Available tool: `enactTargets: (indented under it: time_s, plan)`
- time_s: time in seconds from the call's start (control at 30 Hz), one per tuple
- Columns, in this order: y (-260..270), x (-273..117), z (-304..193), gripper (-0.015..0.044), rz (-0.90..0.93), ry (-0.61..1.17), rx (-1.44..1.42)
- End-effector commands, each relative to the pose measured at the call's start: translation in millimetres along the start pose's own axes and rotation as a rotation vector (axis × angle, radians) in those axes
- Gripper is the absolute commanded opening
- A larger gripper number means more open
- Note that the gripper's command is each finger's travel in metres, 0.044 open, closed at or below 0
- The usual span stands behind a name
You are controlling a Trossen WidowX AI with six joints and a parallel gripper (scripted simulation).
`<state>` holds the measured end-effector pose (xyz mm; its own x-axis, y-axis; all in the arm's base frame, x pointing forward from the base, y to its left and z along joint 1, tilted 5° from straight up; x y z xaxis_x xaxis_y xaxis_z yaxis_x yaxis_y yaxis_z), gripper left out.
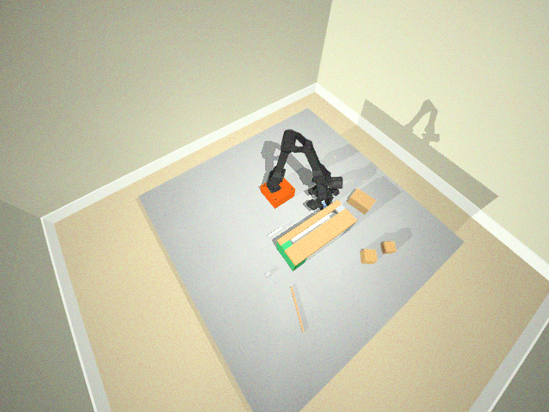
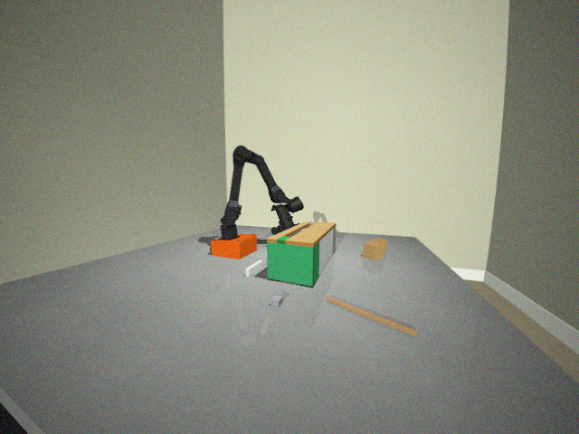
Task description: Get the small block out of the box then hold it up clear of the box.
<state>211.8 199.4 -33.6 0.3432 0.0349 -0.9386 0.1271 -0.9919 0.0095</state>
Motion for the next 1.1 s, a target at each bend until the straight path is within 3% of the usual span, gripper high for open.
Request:
enactTargets:
  time_s: [0.0, 0.07, 0.17, 0.7, 1.07]
  plan:
    - [1, 0, 0, 0.0095, 0.004, 0.004, 0.004]
    - [1, 0, 0, 0.0081, 0.004, 0.004, 0.004]
    - [0, -3, -2, 0.0003, 0.003, 0.002, 0.009]
    - [0, -58, -26, 0.0, -0.001, 0.001, -0.003]
    - [14, -98, -41, 0.0, -0.106, 0.008, -0.199]
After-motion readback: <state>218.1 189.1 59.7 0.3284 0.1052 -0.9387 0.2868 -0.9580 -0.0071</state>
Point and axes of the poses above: the point midway between the two fingers, 35 mm back from their tips, its own x axis out along the fingers, its own y axis across the jaws, z = x × y, the point moved 1 cm from there along -x, back along the fingers, and after that the axes turned 1 degree about -x, right-handed, at the moved point
